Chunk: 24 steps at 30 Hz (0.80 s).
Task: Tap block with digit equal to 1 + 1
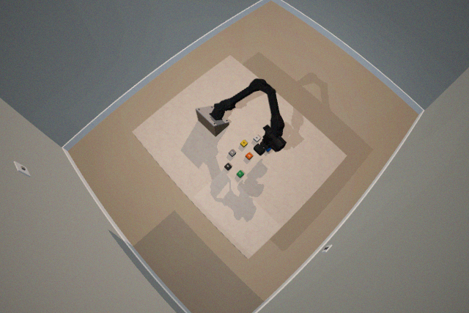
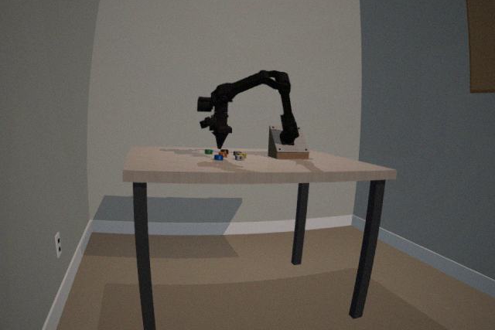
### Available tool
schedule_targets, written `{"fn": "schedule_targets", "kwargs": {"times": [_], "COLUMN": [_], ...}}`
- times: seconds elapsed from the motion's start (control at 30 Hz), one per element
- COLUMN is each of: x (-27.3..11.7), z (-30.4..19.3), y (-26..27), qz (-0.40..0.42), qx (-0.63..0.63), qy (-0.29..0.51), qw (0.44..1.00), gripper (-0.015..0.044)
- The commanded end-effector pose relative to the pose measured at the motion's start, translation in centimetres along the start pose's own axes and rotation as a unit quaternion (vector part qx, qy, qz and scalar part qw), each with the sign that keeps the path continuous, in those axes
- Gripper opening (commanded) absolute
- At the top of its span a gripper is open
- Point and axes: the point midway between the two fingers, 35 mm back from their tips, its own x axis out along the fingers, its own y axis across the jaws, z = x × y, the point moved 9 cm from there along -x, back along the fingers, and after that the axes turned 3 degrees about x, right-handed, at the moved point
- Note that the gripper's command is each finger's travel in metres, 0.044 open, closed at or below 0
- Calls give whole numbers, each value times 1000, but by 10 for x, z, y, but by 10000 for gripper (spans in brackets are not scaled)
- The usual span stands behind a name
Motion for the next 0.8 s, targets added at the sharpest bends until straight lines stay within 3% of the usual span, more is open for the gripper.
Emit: {"fn": "schedule_targets", "kwargs": {"times": [0.0, 0.77], "x": [2, 31], "z": [0, 0], "y": [1, 1], "qz": [3, 4], "qx": [2, 2], "qy": [-1, -1], "qw": [1000, 1000], "gripper": [20, 20]}}
